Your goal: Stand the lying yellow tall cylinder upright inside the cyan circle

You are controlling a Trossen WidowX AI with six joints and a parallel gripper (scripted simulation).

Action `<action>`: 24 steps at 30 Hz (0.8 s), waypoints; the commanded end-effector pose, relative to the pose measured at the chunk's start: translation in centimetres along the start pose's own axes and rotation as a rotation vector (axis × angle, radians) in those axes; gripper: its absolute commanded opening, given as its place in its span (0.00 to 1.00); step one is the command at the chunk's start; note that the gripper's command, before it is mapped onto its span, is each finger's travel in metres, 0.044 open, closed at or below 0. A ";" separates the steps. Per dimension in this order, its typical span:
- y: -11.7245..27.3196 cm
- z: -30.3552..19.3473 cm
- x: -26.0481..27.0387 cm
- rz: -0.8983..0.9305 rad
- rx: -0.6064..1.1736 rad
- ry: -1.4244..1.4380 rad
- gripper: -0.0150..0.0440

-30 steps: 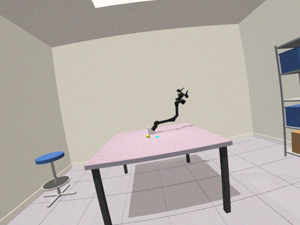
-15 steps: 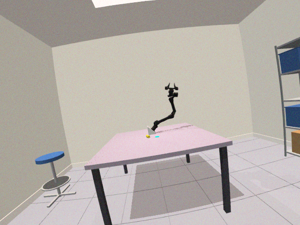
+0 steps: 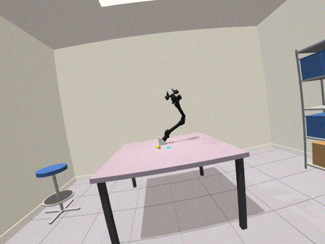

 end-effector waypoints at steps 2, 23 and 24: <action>-2.5 2.0 6.1 0.170 -0.085 -0.150 0.78; -3.9 15.1 24.6 0.854 -0.393 -0.590 0.78; -3.6 15.9 25.3 0.890 -0.406 -0.606 0.78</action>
Point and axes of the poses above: the point midway between the two fingers, 35 mm back from their tips, its own y axis back along the fingers, its own x axis across the jaws, z = x × y, the point moved 3 cm from there along y, back along the fingers, and after that the axes turned 9 degrees about y, right-handed, at the moved point
